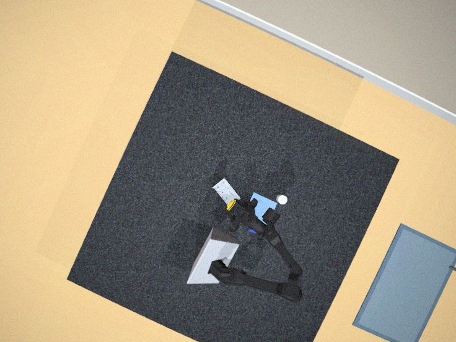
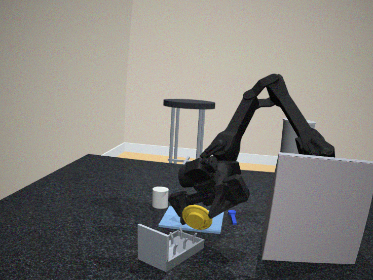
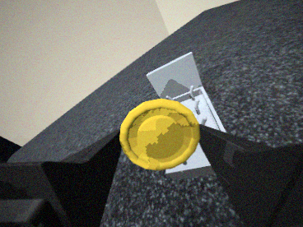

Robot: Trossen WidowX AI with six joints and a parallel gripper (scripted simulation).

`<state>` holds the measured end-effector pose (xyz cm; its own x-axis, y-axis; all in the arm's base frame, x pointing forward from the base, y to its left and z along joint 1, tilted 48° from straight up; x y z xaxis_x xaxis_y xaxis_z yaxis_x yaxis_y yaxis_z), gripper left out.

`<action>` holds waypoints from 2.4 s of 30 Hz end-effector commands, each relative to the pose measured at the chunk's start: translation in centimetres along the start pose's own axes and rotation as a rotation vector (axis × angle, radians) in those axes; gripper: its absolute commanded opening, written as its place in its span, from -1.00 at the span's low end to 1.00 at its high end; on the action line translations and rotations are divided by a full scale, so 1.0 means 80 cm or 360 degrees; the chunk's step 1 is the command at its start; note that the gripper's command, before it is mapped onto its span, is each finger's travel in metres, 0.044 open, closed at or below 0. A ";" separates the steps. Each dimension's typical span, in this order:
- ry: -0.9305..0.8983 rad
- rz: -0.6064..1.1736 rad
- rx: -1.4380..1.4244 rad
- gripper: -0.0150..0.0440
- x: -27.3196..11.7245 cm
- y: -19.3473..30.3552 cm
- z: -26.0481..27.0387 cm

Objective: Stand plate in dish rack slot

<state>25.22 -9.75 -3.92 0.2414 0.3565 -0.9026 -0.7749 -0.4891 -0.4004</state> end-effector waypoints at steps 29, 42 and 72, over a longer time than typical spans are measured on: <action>0.0261 -0.0404 -0.0682 -0.49 -0.017 0.019 -0.012; 0.0273 -0.0404 -0.0691 -0.49 0.006 0.007 -0.015; 0.0300 -0.0418 -0.0726 -0.49 0.036 0.019 -0.027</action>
<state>25.79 -10.72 -7.18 0.5168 0.3820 -0.7662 -0.3684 -0.7086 -0.6018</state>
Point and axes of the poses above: the point midway between the two fingers, 35 mm back from their tips, its own x axis out along the fingers, its own z axis across the jaws, y = z × x, the point moved 3 cm from there along -x, back along the fingers, and after that the axes turned 10 degrees about x, right-handed, at the moved point
